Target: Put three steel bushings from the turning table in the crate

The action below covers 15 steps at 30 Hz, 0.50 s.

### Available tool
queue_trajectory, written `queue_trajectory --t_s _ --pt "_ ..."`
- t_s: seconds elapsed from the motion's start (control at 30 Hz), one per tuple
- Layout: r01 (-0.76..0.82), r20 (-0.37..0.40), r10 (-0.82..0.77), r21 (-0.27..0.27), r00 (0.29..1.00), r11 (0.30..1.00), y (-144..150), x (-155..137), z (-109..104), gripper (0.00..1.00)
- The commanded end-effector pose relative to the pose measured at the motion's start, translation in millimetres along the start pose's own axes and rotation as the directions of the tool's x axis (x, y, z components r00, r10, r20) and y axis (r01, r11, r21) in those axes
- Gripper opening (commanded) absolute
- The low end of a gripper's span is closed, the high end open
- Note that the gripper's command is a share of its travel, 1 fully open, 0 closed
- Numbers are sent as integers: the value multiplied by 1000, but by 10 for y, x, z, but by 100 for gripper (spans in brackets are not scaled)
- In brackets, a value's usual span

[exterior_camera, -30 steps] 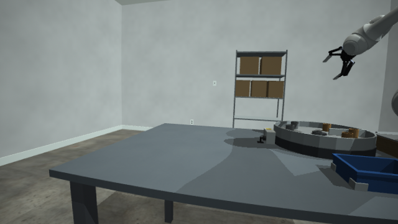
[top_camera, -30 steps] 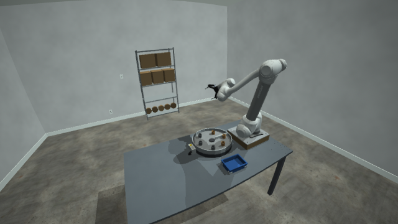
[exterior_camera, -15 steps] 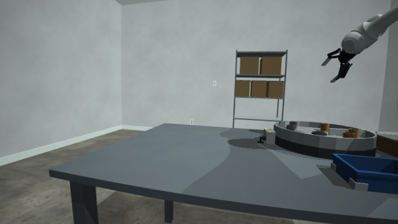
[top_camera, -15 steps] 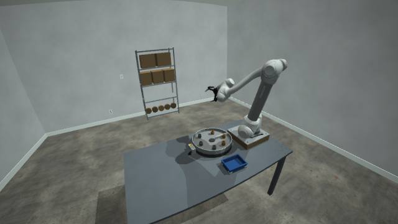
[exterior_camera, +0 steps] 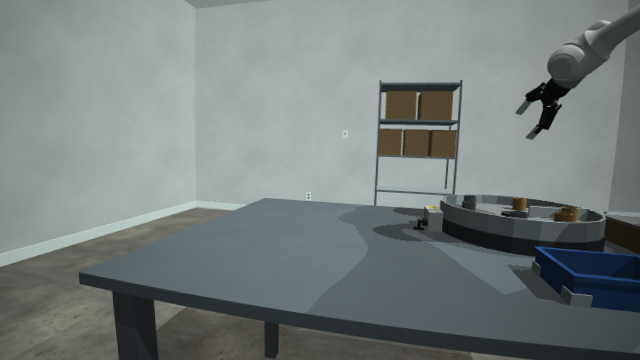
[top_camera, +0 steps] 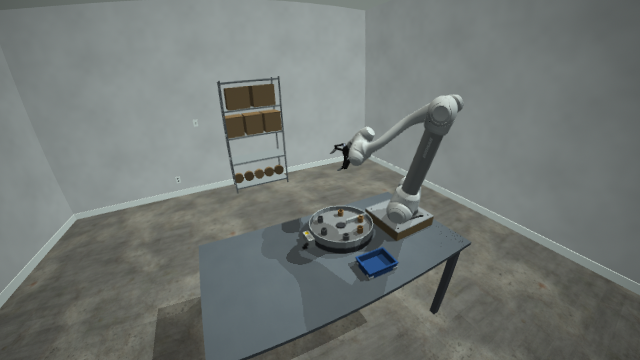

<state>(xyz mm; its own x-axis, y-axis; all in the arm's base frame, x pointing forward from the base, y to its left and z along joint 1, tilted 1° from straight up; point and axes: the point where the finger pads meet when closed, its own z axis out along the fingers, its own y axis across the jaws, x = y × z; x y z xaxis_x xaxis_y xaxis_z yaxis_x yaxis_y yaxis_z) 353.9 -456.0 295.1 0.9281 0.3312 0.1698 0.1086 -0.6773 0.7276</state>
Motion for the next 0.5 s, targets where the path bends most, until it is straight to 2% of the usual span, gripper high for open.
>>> queue_trajectory --t_s 0.0,0.03,0.07,0.13,0.2,0.23,0.33,0.37,0.47 --pt "-86 23 85 54 996 995 -298 129 -2 100" --pt "-86 23 85 54 996 995 -298 129 -2 100" --pt "-148 32 146 94 989 984 -495 227 -37 100" --pt "-184 40 180 117 983 976 -612 282 -61 100" --pt "-184 40 180 117 983 976 -612 282 -61 100" --pt "-239 57 233 153 971 959 -803 369 -107 100" --pt "-274 70 265 176 962 946 -927 423 -140 100" --pt "-312 87 300 201 950 929 -1069 482 -182 100" --pt "-329 95 316 212 944 920 -1134 508 -203 100"
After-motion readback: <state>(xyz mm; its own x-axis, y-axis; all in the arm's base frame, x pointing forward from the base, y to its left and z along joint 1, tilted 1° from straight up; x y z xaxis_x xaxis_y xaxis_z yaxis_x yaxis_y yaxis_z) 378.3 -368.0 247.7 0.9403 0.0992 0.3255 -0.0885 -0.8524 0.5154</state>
